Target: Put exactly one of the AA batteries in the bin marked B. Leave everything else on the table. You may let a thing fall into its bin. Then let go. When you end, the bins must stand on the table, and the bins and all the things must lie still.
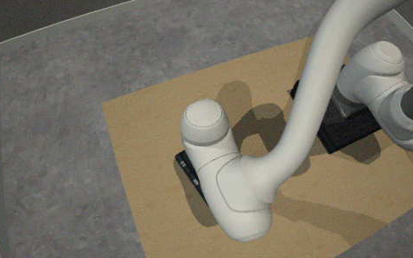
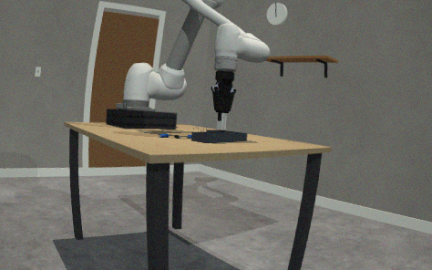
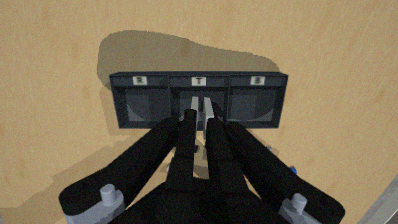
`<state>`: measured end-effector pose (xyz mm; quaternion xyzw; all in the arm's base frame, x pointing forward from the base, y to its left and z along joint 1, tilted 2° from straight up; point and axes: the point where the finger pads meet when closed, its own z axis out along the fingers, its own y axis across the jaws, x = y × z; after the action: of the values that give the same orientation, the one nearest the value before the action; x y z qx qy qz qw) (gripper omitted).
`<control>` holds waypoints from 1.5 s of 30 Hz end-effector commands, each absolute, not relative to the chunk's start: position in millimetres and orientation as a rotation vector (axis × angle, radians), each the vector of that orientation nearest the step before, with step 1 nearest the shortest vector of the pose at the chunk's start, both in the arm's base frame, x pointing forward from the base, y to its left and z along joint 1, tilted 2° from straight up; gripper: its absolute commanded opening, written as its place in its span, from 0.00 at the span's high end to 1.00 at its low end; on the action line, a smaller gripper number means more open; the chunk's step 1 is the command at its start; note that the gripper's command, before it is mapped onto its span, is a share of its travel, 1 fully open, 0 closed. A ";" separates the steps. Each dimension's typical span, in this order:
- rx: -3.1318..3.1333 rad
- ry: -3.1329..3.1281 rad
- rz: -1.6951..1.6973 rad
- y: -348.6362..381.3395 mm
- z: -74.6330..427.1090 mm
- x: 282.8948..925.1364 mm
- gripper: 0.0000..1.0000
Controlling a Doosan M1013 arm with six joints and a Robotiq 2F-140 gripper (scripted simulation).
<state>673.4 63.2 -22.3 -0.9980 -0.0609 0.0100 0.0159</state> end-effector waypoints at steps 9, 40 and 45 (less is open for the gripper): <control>-3.104 -0.189 0.031 67.5 1.7 673.0 0.95; -3.104 -0.189 0.031 145.9 -19.6 658.3 0.95; -3.104 -0.189 0.031 146.3 -32.9 658.0 0.95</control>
<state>658.0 146.1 -28.9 -0.9980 -0.0609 0.0101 0.0159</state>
